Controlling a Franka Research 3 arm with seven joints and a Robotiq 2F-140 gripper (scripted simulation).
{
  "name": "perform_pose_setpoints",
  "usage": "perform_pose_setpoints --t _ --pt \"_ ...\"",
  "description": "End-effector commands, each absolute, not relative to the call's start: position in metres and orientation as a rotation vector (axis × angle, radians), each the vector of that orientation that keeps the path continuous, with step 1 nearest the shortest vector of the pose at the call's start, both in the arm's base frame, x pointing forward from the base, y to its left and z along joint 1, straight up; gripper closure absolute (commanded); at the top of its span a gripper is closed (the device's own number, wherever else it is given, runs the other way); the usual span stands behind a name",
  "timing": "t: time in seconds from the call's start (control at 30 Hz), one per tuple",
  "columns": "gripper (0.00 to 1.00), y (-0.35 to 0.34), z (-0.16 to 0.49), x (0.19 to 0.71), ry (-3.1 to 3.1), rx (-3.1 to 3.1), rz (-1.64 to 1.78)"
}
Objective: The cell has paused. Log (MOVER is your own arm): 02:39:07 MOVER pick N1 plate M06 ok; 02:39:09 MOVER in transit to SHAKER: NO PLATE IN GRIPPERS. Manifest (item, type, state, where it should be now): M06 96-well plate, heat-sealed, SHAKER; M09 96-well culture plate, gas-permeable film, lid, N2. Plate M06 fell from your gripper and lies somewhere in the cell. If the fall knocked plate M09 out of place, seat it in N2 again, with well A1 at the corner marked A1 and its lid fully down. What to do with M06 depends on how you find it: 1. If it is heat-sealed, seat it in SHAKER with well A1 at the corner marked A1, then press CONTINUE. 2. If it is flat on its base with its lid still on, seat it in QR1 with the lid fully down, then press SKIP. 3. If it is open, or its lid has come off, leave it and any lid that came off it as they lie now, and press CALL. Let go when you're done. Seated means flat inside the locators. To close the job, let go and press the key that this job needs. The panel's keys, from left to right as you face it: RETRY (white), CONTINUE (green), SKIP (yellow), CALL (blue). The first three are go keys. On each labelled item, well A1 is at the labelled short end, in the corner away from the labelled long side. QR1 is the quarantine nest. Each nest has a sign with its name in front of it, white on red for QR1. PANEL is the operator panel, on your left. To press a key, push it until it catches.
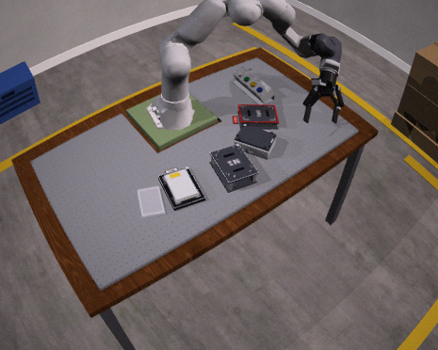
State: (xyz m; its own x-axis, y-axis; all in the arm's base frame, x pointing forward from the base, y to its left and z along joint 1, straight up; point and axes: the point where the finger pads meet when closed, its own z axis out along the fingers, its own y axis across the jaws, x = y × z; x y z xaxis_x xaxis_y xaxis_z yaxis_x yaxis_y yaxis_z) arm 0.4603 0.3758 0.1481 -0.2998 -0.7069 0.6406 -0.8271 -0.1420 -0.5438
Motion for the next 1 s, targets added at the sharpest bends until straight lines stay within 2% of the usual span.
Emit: perform_pose_setpoints --t 0.0,0.97 --pt "0.00 0.374 0.149 0.459 -1.947 1.780 1.432" --pt "0.00 0.374 0.191 0.458 -1.947 1.780 1.432"
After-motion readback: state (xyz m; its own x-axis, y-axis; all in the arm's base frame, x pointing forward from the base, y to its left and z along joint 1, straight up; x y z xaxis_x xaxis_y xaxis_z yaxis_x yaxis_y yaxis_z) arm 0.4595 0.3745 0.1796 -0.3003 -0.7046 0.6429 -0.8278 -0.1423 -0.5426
